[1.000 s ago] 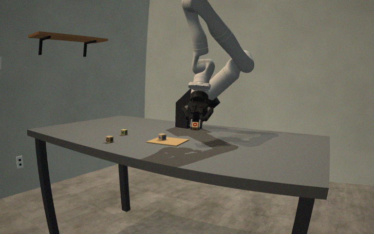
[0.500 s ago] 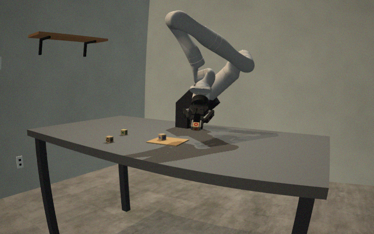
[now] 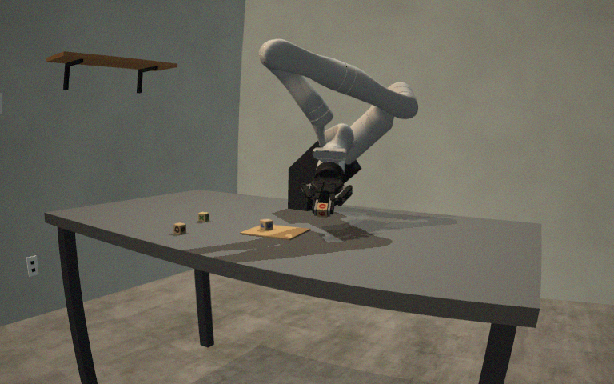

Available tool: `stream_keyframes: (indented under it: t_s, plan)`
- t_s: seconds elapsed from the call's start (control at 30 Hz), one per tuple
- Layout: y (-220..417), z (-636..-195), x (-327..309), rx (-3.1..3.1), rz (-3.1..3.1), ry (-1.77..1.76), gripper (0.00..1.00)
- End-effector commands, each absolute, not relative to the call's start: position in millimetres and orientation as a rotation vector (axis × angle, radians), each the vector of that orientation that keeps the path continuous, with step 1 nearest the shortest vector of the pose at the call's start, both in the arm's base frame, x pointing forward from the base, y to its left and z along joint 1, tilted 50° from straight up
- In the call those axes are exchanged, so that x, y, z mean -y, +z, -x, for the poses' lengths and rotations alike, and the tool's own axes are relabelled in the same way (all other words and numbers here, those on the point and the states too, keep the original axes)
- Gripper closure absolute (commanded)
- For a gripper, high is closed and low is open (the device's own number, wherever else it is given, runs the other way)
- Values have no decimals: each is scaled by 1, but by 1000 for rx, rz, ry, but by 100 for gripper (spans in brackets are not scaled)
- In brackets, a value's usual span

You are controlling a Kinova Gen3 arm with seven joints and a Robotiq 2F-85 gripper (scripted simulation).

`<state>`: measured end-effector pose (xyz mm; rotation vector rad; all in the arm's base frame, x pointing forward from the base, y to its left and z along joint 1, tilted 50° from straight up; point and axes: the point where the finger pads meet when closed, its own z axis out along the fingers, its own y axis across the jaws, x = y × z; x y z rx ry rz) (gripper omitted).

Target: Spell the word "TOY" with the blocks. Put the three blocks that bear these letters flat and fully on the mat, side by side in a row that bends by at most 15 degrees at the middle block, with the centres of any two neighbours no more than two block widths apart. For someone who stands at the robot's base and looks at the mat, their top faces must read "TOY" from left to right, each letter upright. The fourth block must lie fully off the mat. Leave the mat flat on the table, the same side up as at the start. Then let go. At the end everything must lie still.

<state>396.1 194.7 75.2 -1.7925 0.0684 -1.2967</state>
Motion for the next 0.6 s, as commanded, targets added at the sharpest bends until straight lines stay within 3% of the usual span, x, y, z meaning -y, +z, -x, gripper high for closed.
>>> stream_keyframes:
  t_s: [0.0,0.57]
  plan:
    - [72,-394,-197,-84,1789,-1291,79]
    - [69,-394,-200,-89,1785,-1298,79]
